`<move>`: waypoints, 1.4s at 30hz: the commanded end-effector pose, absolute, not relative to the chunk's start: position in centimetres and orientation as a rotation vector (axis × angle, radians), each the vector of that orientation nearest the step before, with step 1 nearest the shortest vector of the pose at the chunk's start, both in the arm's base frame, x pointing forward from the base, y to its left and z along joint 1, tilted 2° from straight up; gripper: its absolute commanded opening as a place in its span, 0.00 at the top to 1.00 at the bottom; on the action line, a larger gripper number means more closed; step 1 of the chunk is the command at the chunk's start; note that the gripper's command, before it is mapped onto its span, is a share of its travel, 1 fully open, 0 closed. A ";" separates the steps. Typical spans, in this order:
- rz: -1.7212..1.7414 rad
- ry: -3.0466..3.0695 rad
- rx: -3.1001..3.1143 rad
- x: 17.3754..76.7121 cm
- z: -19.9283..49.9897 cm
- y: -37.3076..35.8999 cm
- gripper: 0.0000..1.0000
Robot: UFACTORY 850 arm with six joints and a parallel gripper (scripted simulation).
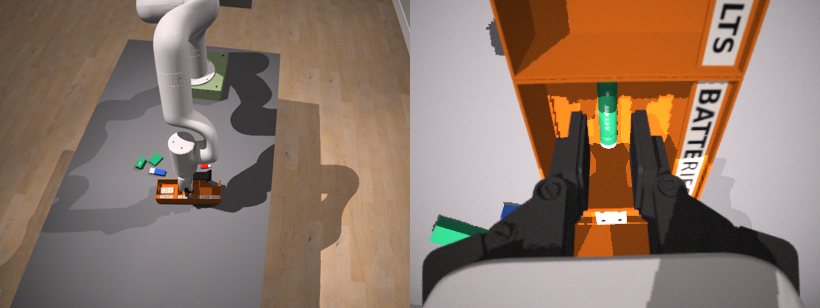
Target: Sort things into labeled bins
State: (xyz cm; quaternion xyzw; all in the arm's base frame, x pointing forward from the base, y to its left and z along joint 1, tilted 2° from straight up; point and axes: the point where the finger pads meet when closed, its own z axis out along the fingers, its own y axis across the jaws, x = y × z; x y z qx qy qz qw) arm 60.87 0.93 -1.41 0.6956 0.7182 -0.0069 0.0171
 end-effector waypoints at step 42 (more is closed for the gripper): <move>-0.054 2.678 1.565 55.6 3.5 -8.3 0.58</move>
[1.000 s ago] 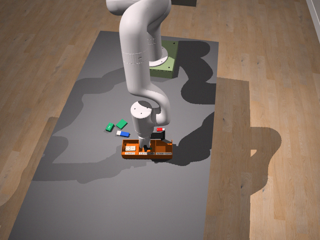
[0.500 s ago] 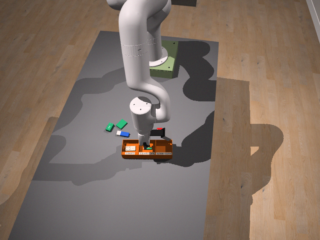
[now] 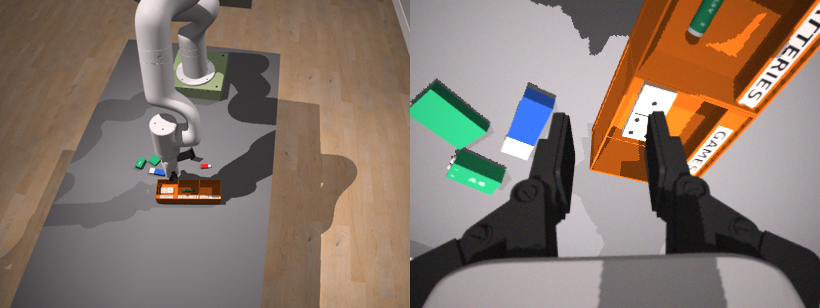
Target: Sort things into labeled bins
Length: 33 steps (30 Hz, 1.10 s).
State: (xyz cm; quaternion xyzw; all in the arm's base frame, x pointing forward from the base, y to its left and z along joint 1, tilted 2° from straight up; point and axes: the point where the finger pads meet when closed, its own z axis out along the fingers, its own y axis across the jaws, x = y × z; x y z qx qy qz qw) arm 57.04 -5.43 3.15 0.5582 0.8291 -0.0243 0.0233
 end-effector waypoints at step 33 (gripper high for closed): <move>-0.049 3.076 0.516 48.4 4.4 -21.0 0.58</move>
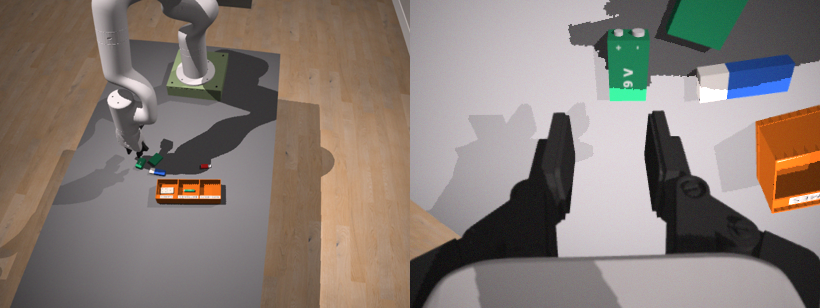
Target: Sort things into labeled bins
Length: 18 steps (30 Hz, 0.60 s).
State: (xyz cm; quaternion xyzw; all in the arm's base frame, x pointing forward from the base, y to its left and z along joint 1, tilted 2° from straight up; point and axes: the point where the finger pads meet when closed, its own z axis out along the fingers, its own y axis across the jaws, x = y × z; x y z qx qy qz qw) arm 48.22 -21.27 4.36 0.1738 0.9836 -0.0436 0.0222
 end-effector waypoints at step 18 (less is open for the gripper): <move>-0.049 3.076 0.516 48.7 4.4 -20.5 0.58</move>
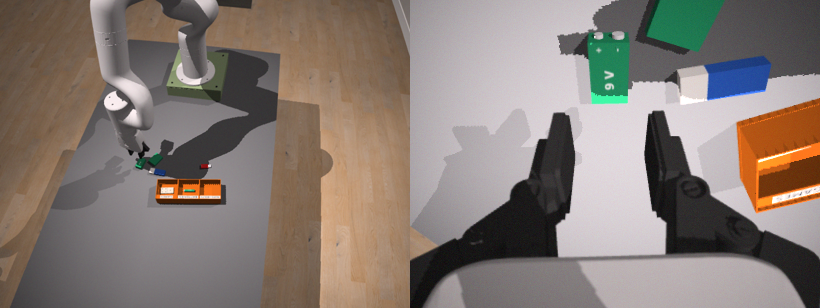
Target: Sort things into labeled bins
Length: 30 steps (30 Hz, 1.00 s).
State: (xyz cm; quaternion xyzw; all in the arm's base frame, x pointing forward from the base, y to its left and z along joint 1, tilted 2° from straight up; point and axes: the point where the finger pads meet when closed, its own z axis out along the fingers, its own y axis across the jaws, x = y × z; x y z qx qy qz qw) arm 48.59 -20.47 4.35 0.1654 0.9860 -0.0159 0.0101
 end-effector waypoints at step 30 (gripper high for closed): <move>-0.048 3.076 0.516 48.7 2.0 -20.5 0.58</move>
